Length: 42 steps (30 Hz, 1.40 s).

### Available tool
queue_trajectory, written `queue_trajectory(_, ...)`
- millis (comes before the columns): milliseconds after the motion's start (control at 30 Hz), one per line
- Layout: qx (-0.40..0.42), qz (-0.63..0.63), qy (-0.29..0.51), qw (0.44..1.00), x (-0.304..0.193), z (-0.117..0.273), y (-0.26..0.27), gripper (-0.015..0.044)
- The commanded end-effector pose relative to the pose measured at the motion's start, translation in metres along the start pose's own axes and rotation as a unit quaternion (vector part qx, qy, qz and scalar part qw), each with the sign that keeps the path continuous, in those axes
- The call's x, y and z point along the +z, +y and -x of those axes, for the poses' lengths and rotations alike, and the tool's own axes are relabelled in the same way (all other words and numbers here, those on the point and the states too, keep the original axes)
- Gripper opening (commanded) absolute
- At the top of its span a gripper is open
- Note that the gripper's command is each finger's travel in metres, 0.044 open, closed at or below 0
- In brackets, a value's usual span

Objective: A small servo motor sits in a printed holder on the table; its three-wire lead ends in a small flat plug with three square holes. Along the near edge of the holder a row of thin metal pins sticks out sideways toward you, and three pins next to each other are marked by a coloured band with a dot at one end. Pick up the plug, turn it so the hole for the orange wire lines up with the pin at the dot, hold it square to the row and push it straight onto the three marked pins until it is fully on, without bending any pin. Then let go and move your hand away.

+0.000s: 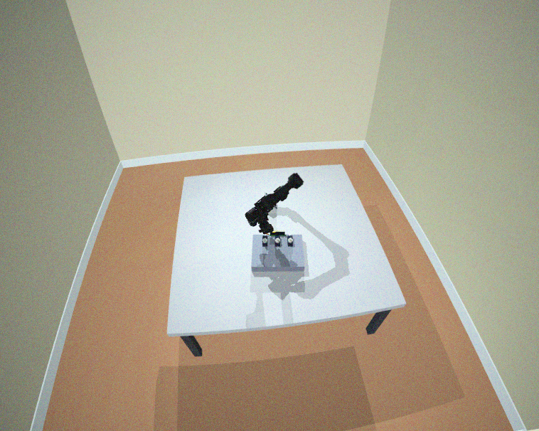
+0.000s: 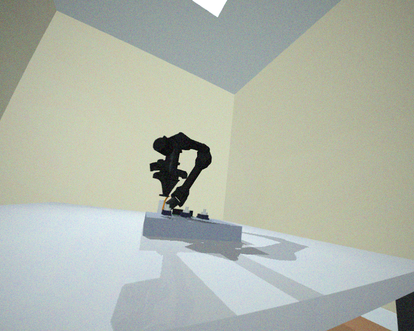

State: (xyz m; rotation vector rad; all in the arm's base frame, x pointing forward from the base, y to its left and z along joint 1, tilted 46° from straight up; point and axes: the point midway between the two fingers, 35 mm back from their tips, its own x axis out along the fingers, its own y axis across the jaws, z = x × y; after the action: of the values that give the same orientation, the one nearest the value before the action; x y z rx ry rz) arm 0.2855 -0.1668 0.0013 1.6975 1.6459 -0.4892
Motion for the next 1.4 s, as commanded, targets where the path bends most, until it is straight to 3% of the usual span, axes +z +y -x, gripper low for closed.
queue_trajectory(0,-0.004,0.059,0.001,0.998,-0.011,0.0,-0.008,0.0)
queue_trajectory(500,-0.004,0.302,0.003,0.953,-0.055,0.0,-0.038,0.0)
queue_trajectory(1000,-0.003,0.526,0.006,0.851,-0.099,-0.01,-0.071,0.0)
queue_trajectory(1367,-0.002,0.546,0.006,0.838,-0.103,-0.043,-0.075,0.0)
